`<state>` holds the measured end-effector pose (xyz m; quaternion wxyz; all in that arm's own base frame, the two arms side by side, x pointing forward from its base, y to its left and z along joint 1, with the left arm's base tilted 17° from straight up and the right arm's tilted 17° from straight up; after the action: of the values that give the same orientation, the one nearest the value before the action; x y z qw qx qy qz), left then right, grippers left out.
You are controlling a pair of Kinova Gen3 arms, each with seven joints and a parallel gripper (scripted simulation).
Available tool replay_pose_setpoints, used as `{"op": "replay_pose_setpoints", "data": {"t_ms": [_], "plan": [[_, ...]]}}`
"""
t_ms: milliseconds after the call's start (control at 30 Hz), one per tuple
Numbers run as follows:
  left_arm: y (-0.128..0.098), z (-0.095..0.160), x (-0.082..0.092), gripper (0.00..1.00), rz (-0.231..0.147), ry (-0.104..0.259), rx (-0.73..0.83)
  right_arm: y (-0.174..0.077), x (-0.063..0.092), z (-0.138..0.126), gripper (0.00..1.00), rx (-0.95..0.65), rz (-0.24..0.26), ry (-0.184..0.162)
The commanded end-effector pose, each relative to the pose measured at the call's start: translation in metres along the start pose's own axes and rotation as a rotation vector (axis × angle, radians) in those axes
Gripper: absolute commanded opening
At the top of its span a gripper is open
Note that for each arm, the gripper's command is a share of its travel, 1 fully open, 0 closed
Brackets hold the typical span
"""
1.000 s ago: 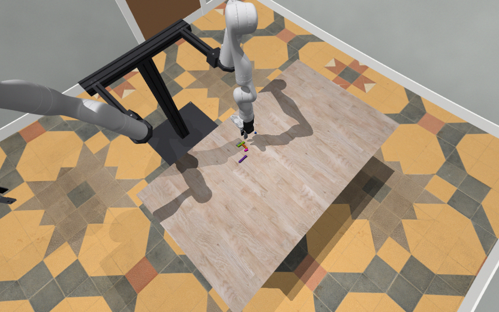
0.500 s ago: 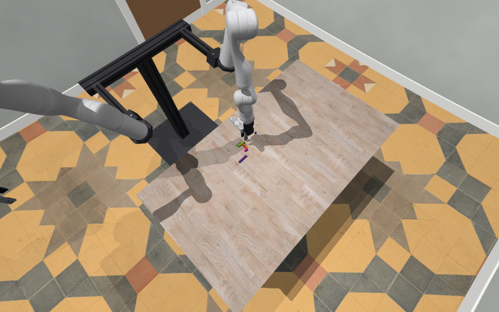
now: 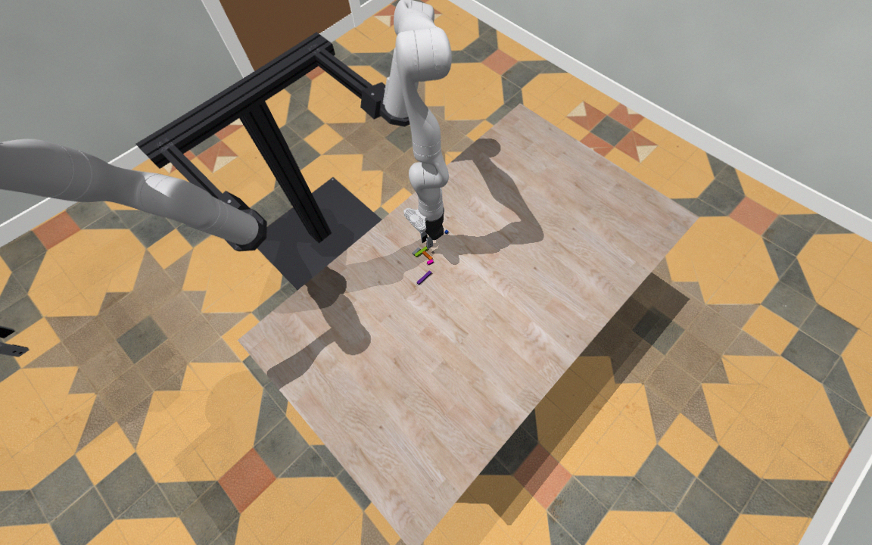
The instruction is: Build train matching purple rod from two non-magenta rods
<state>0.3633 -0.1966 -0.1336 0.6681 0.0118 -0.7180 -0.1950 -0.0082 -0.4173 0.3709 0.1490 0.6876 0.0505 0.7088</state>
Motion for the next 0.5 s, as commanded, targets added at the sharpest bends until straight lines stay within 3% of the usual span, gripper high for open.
{"op": "replay_pose_setpoints", "data": {"t_ms": [0,467], "plan": [[-0.0004,-0.0005,-0.0023,0.54,0.001,-0.001,0.0,0.0003,0.0006,-0.0001,1.0,0.0,-0.002,0.0],[-0.0006,-0.0006,-0.0112,0.54,0.001,-0.001,0.0,0.0003,0.0006,-0.0001,1.0,0.0,-0.002,0.0]]}}
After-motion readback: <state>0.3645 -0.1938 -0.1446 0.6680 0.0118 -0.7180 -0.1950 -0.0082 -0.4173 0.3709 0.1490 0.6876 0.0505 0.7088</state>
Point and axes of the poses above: on each arm, the point where the finger pads meet when closed, its own x axis back along the fingers, its own z axis across the jaws, y = z × x, the point moved 7 cm from there along x, back along the fingers, and after that the axes turned 7 degrees about -x, right-handed, at the moved point
